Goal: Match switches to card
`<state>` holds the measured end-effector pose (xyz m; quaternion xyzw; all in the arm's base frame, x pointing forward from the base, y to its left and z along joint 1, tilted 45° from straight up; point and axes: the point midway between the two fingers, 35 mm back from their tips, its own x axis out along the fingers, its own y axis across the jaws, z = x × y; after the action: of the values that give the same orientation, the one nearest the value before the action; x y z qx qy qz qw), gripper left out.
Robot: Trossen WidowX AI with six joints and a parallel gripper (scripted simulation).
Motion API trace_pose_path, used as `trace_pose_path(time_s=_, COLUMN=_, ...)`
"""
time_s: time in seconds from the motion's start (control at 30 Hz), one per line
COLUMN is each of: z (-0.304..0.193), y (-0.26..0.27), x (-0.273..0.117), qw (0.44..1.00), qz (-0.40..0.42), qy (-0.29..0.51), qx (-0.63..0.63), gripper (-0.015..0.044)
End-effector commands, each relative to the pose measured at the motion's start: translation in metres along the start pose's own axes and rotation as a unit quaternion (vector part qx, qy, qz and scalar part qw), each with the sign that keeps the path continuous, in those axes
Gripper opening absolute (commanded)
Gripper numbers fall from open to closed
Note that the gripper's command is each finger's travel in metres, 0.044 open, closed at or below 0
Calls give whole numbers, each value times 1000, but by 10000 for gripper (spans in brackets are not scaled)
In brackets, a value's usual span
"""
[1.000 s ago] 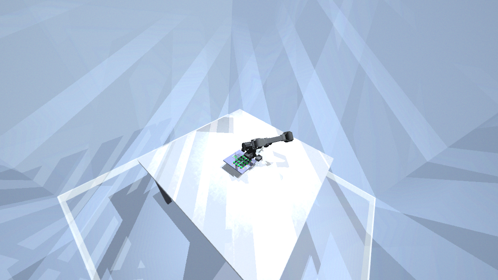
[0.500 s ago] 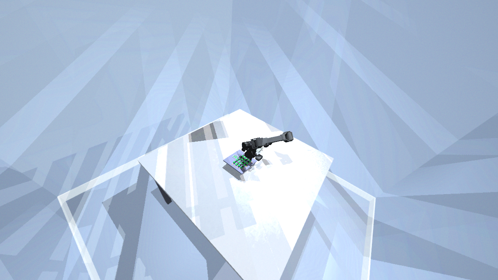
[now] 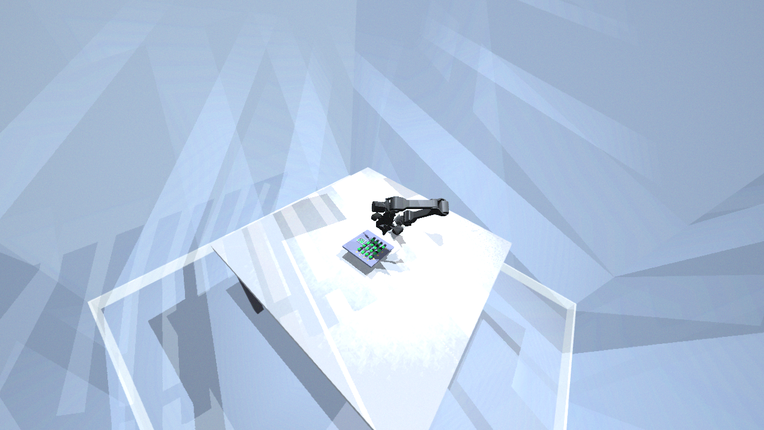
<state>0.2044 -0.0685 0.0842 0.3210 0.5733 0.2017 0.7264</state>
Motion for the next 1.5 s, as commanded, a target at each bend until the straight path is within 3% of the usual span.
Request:
trace_pose_path(time_s=0.0, z=-3, y=-2, x=18, qw=1000, qz=2, qy=0, qx=0, gripper=0)
trace_pose_path(time_s=0.7, z=-5, y=-1, x=58, qw=1000, qz=3, qy=-7, qx=0, gripper=0)
trace_pose_path(time_s=1.47, z=-5, y=-1, x=59, qw=1000, qz=3, qy=-7, qx=0, gripper=0)
